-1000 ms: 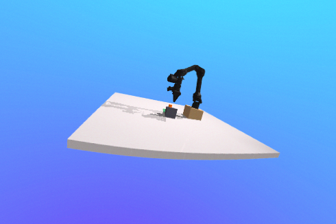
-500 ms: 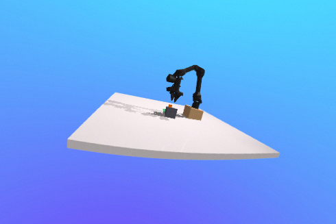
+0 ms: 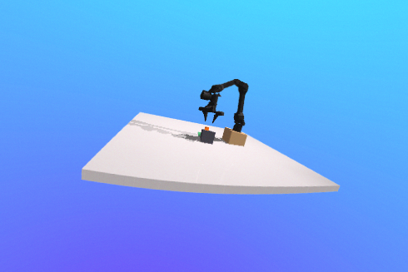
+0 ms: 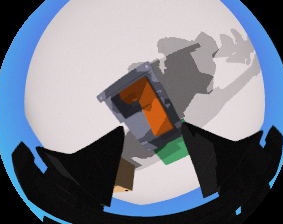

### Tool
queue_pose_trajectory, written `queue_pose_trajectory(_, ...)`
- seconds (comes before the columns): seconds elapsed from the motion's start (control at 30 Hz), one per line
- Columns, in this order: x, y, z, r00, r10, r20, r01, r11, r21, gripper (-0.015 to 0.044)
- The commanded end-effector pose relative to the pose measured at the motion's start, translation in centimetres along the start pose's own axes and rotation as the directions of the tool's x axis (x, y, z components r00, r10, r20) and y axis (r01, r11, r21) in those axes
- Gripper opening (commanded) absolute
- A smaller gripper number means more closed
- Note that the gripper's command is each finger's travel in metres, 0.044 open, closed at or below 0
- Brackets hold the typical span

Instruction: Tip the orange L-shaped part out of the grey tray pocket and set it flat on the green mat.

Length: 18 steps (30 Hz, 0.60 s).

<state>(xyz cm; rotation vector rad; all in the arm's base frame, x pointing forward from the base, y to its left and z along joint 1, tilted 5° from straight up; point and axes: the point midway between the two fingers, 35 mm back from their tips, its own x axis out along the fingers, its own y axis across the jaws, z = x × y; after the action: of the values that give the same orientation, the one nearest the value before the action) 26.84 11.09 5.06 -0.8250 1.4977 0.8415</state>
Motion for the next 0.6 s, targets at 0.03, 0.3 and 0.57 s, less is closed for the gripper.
queue_pose_trajectory(0.03,-0.6,-1.3,-2.3,1.0,-0.023,0.012,0.026,0.88,-0.474,0.028)
queue_pose_trajectory(0.3,-0.6,-1.3,-2.3,1.0,-0.023,0.012,0.026,0.88,-0.474,0.028)
queue_pose_trajectory(0.57,2.4,-1.4,-2.3,1.0,-0.023,0.012,0.026,0.88,-0.474,0.028)
